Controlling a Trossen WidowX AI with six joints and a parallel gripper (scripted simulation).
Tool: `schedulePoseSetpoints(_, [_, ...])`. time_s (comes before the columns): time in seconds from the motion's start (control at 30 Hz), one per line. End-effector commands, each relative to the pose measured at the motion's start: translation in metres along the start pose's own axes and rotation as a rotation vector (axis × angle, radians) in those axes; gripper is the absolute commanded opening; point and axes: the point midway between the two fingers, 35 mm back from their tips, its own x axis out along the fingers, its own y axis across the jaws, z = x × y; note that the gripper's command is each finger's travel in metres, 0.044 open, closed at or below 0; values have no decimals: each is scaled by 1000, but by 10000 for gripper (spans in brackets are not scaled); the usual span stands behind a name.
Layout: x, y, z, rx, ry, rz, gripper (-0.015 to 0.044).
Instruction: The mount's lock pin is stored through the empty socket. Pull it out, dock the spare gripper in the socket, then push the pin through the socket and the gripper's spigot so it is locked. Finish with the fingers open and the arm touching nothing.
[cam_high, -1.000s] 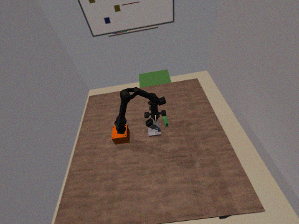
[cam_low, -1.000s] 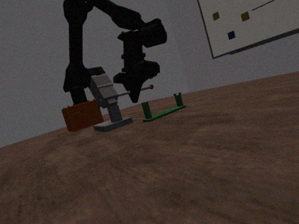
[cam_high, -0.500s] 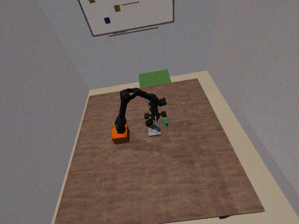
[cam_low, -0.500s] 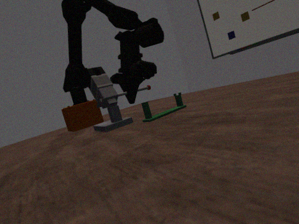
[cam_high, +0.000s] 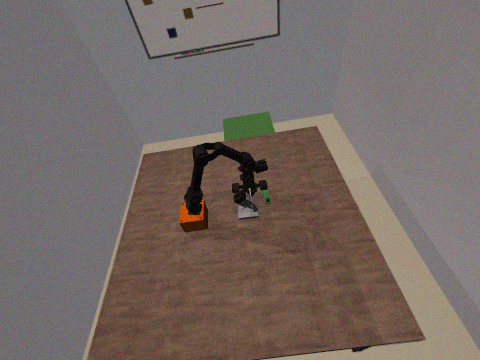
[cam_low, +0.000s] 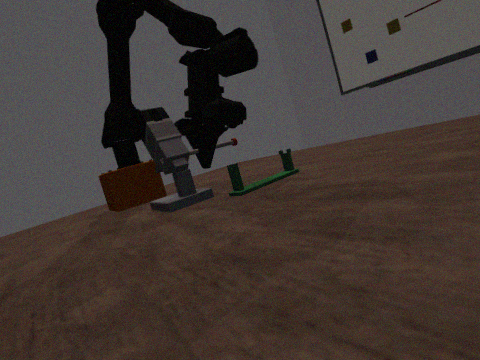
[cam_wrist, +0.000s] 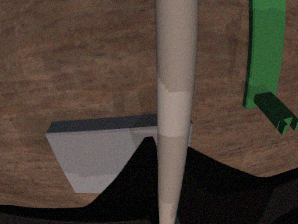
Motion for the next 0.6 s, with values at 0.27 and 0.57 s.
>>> schedulePoseSetpoints(0.27, [1,0,-9,-3,-4,1,0])
schedulePoseSetpoints(0.57, [3,0,-11,-1,-1,6,53])
